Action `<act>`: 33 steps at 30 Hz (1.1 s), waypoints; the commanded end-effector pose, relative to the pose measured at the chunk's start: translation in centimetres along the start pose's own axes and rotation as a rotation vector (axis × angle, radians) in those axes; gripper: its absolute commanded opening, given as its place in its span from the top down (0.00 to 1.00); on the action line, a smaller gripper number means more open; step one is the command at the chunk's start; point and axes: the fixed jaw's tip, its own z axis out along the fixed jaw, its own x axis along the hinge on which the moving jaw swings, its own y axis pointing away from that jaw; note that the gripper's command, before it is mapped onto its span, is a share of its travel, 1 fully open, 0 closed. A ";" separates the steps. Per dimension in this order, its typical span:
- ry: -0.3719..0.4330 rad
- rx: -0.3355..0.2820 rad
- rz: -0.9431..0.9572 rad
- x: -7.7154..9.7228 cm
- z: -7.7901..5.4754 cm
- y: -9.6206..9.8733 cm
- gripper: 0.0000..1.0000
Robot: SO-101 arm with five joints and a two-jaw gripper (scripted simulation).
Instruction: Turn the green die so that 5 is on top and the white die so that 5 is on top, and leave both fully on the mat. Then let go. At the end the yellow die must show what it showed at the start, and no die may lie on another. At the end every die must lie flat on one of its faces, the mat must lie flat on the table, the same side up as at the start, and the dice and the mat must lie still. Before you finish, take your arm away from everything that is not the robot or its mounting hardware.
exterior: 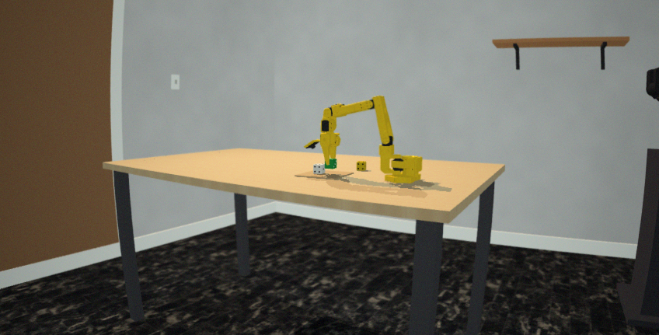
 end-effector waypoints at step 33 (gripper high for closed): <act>-0.040 -0.003 0.000 -0.5 0.6 -0.1 1.00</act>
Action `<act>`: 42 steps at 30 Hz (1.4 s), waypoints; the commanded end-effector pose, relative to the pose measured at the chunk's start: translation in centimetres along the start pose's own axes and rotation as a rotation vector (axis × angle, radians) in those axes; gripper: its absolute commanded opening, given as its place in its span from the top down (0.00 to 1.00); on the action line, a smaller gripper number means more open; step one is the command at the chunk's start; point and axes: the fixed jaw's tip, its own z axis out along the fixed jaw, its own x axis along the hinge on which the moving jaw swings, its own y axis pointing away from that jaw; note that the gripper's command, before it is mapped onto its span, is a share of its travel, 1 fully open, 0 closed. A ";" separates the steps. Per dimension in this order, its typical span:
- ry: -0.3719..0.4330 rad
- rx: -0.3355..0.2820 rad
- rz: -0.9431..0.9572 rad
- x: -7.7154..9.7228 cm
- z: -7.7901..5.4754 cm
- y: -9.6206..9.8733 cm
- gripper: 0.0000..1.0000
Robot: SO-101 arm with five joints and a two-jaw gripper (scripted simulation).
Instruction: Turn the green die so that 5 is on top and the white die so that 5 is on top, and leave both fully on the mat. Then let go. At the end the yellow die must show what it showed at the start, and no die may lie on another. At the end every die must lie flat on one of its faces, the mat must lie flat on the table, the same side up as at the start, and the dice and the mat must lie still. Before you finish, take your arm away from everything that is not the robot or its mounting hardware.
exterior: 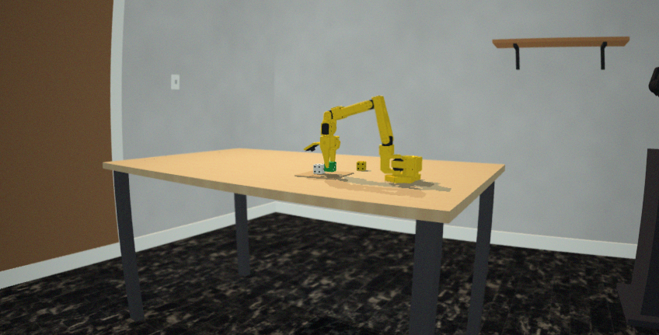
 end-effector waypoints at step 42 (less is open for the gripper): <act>-0.026 -0.002 0.000 -0.3 0.5 -0.1 0.88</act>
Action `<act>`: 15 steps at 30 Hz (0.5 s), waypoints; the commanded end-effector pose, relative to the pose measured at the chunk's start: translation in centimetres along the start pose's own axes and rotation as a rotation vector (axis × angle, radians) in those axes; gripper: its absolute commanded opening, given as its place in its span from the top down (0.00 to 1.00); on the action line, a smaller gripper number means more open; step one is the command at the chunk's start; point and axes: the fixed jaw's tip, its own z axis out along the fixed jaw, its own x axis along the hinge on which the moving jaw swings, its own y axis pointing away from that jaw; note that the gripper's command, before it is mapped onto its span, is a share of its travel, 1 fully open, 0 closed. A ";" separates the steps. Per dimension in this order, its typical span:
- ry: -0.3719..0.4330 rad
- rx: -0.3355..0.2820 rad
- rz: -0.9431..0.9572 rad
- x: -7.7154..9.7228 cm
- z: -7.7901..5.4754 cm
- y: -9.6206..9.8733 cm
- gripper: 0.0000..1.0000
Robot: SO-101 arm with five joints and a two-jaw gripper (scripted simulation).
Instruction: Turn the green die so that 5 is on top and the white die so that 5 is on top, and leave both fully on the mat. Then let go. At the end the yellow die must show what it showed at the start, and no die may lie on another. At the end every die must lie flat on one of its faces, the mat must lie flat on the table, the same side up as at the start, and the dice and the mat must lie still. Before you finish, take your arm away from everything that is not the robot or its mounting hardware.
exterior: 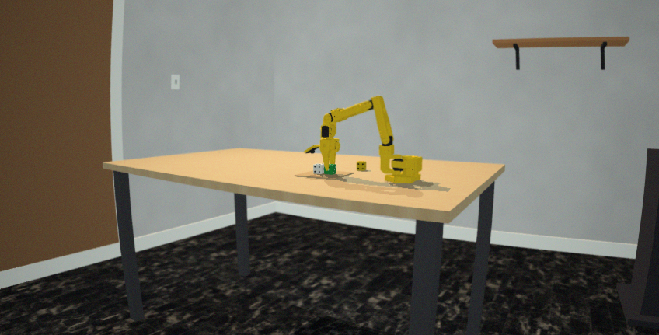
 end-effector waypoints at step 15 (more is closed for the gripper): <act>-0.025 -0.002 0.000 -0.3 -0.3 -0.1 0.81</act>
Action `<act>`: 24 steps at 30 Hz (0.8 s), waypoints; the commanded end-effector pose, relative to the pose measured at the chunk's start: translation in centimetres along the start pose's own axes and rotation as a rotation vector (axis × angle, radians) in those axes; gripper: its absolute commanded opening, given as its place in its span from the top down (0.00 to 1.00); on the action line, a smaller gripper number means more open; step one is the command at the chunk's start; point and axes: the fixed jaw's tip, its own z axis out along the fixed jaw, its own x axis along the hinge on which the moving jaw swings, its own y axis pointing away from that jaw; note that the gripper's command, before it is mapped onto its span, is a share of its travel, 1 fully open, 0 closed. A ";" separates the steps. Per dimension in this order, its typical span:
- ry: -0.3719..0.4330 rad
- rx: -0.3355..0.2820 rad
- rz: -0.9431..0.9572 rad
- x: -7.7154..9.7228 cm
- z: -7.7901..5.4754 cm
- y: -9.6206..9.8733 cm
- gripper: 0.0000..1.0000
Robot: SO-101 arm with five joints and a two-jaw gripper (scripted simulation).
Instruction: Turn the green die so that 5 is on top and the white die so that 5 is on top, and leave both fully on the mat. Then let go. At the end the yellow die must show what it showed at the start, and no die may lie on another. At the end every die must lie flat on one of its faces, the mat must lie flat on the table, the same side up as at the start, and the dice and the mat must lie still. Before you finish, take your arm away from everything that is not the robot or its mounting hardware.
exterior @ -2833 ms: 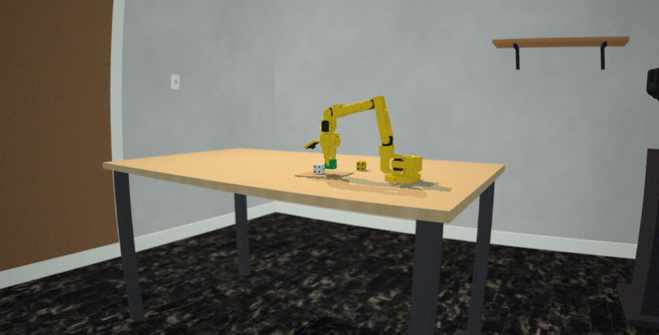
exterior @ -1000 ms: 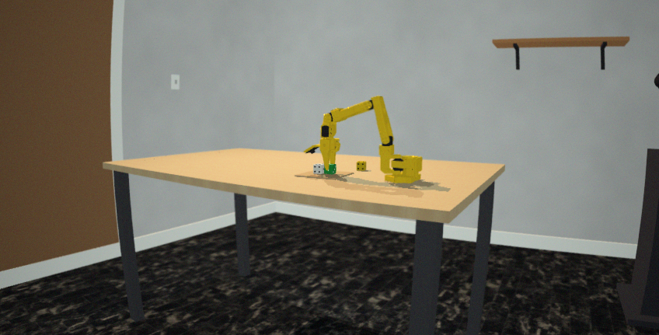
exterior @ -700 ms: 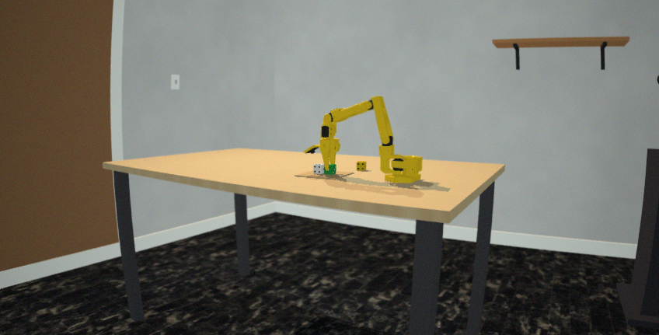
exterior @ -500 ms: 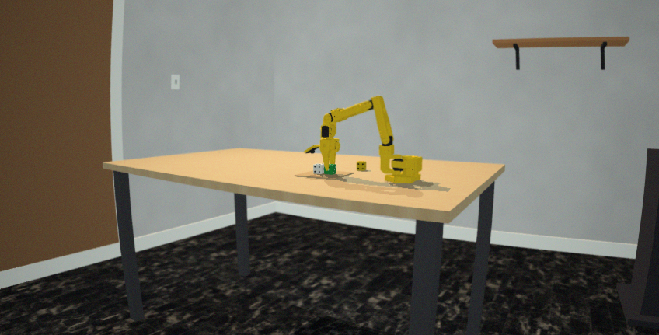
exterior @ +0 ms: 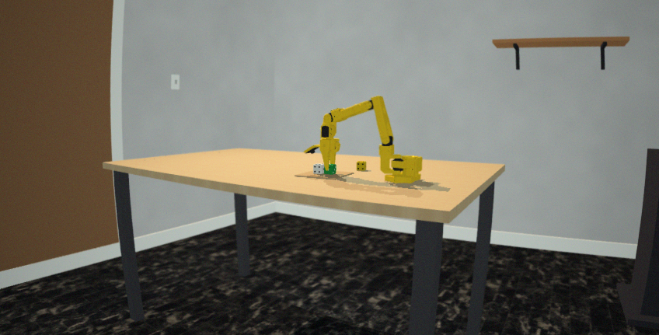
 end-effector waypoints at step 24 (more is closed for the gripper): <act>-0.025 -0.002 0.000 -0.3 -0.3 -0.1 0.64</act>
